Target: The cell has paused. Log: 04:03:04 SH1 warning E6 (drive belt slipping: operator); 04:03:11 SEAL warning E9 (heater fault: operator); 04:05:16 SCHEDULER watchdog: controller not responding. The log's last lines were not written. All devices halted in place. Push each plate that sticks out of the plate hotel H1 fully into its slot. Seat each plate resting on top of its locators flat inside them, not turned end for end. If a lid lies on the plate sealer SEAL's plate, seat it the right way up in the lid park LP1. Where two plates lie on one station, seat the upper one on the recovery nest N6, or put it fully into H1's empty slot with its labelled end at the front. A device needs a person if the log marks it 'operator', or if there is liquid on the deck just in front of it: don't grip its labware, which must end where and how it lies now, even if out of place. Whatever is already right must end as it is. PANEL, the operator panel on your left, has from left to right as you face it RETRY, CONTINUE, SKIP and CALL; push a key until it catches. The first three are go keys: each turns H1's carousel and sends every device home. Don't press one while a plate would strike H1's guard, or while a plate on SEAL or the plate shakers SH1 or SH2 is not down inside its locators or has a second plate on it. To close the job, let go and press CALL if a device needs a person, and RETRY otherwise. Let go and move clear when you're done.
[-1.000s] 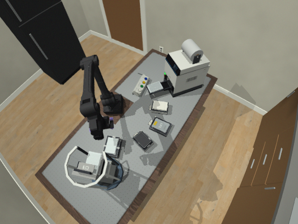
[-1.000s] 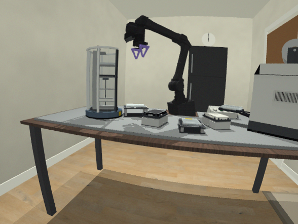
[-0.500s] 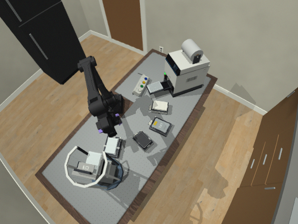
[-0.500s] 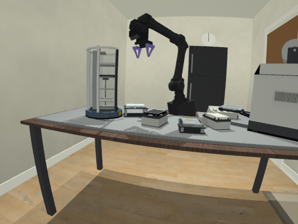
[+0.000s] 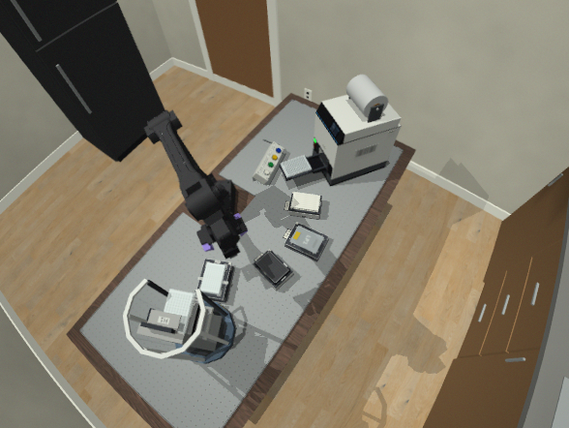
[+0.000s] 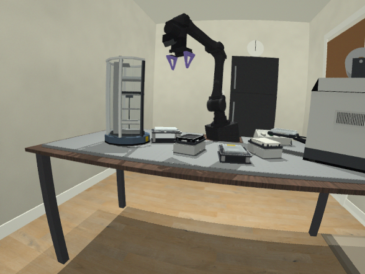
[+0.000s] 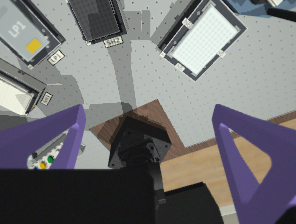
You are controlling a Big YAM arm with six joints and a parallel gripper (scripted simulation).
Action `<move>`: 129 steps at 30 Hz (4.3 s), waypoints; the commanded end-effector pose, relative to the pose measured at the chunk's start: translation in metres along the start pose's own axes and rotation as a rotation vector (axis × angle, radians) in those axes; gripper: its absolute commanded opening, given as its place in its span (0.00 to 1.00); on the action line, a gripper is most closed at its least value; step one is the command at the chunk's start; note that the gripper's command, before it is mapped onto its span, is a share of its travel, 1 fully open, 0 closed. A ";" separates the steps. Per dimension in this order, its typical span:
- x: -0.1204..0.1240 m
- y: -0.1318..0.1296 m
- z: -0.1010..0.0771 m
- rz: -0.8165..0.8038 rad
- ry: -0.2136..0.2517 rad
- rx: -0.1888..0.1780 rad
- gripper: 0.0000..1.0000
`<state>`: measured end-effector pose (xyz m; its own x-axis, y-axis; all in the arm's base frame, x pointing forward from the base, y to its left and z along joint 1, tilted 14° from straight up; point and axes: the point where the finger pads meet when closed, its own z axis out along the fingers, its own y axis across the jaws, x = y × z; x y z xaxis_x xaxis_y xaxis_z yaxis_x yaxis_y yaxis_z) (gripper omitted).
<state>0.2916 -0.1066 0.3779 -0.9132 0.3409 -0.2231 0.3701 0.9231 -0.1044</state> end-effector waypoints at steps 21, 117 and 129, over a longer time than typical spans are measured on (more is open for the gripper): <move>-0.001 0.068 -0.004 -0.367 0.002 0.001 1.00; 0.114 0.324 -0.007 -1.122 -0.004 -0.011 1.00; 0.135 0.351 -0.019 -1.092 -0.029 -0.033 1.00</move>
<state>0.2938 0.2485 0.3147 -0.7390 -0.6736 -0.0119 -0.6521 0.7195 -0.2389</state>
